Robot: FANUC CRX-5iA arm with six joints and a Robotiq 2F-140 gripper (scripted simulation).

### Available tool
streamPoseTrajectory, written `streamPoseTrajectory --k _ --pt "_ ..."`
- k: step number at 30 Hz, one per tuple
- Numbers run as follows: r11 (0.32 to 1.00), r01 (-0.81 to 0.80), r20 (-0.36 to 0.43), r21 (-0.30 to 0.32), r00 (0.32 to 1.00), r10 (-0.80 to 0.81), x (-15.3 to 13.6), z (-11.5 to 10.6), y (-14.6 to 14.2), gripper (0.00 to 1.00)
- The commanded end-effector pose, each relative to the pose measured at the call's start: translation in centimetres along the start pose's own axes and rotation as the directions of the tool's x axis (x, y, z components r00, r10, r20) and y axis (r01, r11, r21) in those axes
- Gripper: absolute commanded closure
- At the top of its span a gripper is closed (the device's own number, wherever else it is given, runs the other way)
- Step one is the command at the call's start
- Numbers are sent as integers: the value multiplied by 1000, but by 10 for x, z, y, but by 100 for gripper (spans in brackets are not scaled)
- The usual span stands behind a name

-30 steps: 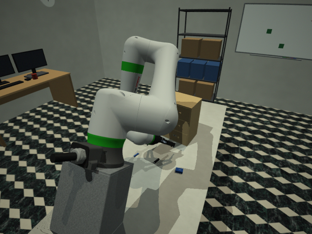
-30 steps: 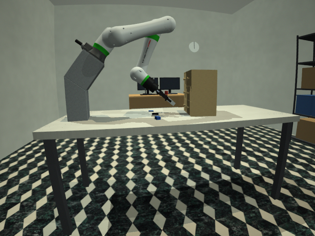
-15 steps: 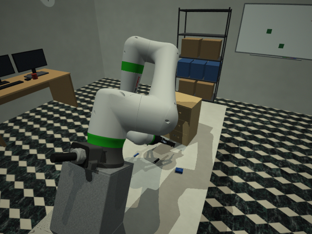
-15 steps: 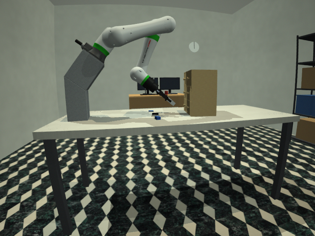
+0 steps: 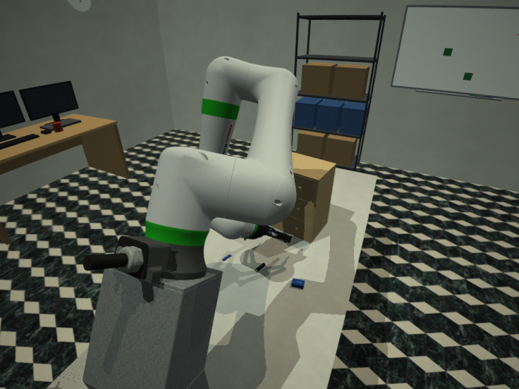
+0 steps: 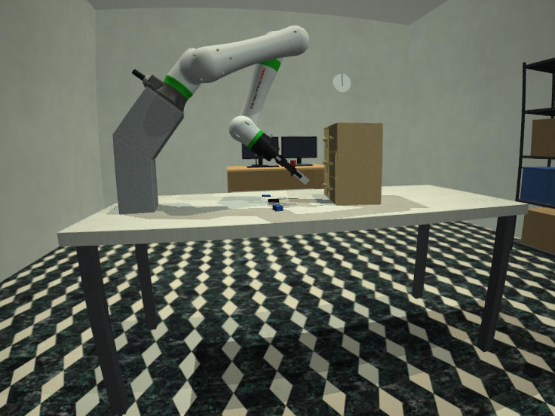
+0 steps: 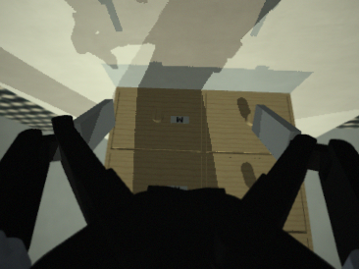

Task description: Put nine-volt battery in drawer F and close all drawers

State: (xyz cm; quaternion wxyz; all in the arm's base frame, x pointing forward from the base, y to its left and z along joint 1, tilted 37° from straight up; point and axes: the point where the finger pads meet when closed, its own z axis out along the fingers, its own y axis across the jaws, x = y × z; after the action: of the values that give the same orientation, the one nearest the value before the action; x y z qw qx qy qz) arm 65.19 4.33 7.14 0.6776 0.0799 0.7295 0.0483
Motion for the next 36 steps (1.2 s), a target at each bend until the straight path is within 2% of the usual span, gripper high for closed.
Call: streamPoseTrajectory --k 1,7,14,21,24,26,28,31,32,33,34,35,36 --pt "1000 0 0 0 1000 0 -13 -11 0 0" --pt "1000 0 0 0 1000 0 -36 -30 0 0" --pt "1000 0 0 0 1000 0 -47 -39 0 0" --pt "1000 -2 -3 -3 1000 2 -49 -41 1 0" --pt "999 -30 -37 -38 999 28 -46 -38 14 0" --pt "999 -30 -37 -38 999 28 -46 -38 14 0" --pt "994 -71 -92 -87 994 63 -41 -36 33 0" --pt "972 -153 -231 -180 967 109 -32 -39 73 0" --pt "972 -153 -231 -180 967 109 -32 -39 73 0" --pt "961 -180 -289 -208 950 115 -29 -44 88 0" --pt "961 -180 -289 -208 950 115 -29 -44 88 0" --pt "951 -203 -350 -231 930 114 -27 -50 100 0" --pt "951 -203 -350 -231 930 114 -27 -50 100 0"
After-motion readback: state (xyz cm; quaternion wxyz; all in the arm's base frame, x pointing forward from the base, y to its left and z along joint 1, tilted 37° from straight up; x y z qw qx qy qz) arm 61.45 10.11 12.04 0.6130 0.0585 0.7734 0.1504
